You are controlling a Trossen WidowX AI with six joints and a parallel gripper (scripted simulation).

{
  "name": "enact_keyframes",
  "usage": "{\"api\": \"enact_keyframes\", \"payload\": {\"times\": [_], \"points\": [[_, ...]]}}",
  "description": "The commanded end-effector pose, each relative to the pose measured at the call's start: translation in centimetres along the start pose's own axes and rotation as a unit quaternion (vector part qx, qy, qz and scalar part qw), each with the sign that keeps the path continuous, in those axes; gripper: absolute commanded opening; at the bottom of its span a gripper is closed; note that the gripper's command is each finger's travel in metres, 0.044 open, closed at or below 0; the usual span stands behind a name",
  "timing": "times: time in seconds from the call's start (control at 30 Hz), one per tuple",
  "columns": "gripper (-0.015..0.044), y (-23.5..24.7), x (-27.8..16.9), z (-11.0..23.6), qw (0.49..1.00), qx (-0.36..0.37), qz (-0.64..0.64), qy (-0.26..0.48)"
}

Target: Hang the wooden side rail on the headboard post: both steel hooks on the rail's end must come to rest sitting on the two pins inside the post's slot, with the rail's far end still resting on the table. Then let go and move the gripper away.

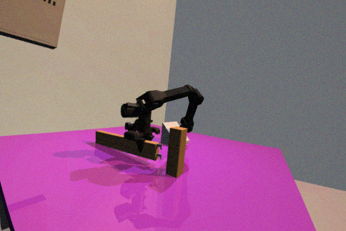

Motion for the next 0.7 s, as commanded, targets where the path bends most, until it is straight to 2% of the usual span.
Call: {"api": "enact_keyframes", "payload": {"times": [0.0,0.67], "points": [[0.0000,0.19,-0.23,0.96,1.000,0.013,0.004,0.000],[0.0000,0.30,-0.40,1.12,1.000,0.013,0.004,0.000]]}}
Point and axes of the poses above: the point midway between the two fingers, 35 mm back from their tips, its own z axis back along the fingers, its own y axis across the jaws, x = y × z, the point moved 9 cm from there along z, back along the fingers, and after that the axes turned 13 degrees about -z, right-handed, at the moved point
